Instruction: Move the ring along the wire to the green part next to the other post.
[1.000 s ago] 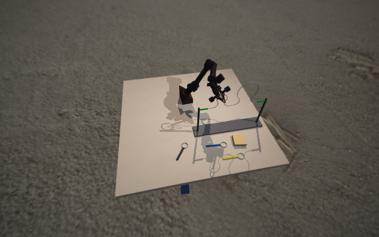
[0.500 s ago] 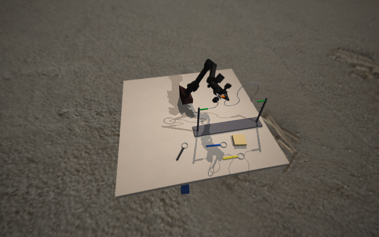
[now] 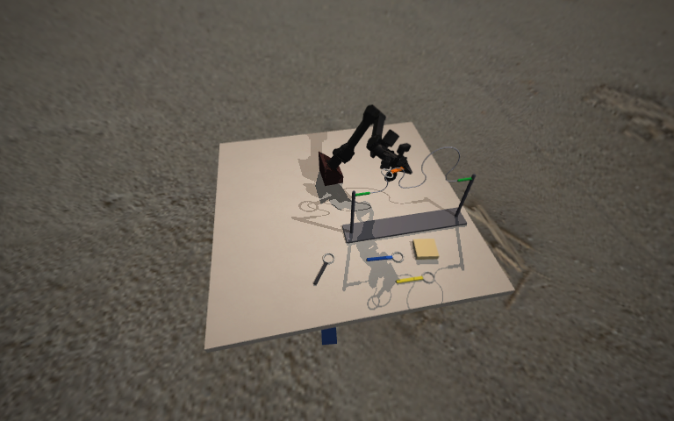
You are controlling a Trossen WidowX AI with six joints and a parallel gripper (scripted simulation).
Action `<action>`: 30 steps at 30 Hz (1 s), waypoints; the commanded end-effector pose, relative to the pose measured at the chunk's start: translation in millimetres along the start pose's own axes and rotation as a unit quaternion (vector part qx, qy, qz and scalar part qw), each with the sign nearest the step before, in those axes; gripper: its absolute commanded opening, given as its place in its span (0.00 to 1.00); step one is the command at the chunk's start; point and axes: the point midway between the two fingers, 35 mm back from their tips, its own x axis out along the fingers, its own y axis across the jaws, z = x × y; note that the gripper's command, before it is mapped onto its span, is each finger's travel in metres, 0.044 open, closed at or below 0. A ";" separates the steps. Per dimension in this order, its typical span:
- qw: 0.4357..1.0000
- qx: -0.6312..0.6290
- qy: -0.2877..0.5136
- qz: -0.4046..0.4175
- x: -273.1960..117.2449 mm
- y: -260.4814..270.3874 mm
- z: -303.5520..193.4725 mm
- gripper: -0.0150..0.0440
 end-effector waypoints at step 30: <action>0.938 0.299 -0.039 0.169 -1.4 42.9 13.5 0.00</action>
